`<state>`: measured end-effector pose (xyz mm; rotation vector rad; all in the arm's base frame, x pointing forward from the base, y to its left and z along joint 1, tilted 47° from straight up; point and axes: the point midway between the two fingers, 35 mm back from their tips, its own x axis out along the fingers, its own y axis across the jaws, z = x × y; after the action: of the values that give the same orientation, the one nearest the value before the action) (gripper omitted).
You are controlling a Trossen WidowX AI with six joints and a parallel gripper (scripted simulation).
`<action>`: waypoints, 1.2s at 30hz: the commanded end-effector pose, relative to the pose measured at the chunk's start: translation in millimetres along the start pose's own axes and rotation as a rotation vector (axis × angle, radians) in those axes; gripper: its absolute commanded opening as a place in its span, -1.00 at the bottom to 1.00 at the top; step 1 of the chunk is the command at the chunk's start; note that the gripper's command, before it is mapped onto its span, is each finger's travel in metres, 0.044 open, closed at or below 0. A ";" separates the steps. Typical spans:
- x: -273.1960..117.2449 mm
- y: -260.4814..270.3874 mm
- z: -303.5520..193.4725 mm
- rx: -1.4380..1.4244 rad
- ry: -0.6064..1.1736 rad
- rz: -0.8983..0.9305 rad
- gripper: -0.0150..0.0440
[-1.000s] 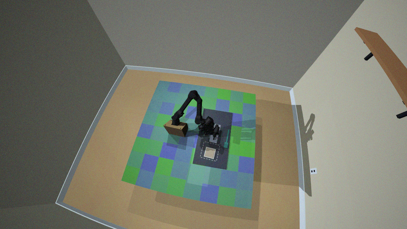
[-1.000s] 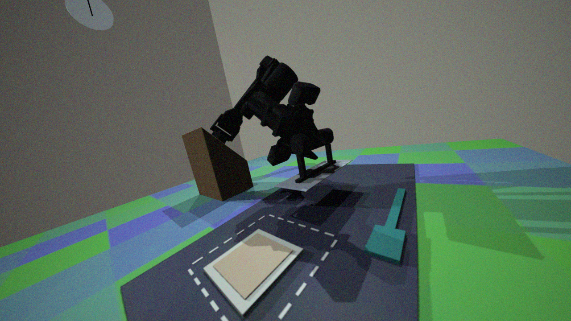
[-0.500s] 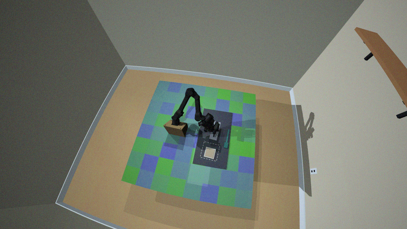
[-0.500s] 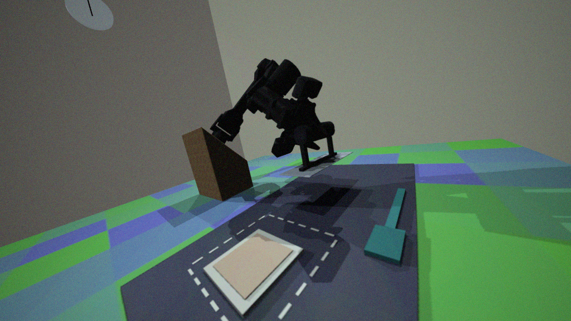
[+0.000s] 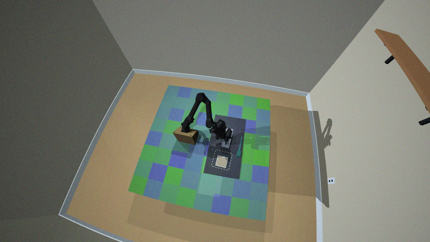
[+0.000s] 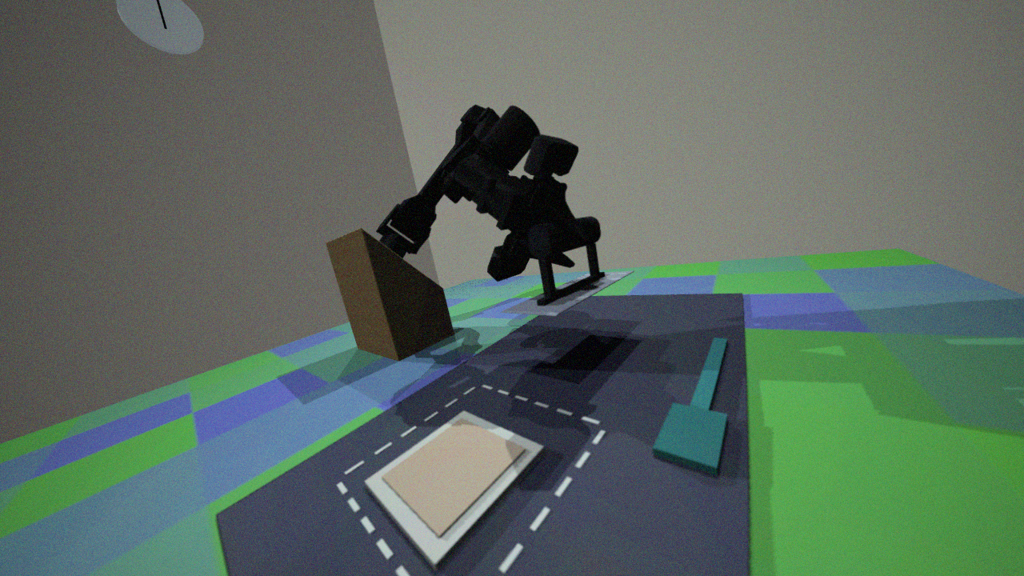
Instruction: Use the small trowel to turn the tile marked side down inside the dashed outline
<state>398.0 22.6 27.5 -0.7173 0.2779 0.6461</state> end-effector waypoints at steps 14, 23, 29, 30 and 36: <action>-0.9 -2.2 -0.9 0.004 0.006 -0.010 -0.49; 0.4 0.0 1.3 -0.004 -0.004 0.001 -0.49; 12.1 -1.0 36.9 -0.121 -0.144 0.000 -0.49; 13.9 -0.7 43.7 -0.143 -0.170 0.000 -0.49; 21.8 3.9 84.3 -0.277 -0.329 0.000 -0.49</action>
<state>408.4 78.0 59.9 -0.8169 -0.0049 0.7781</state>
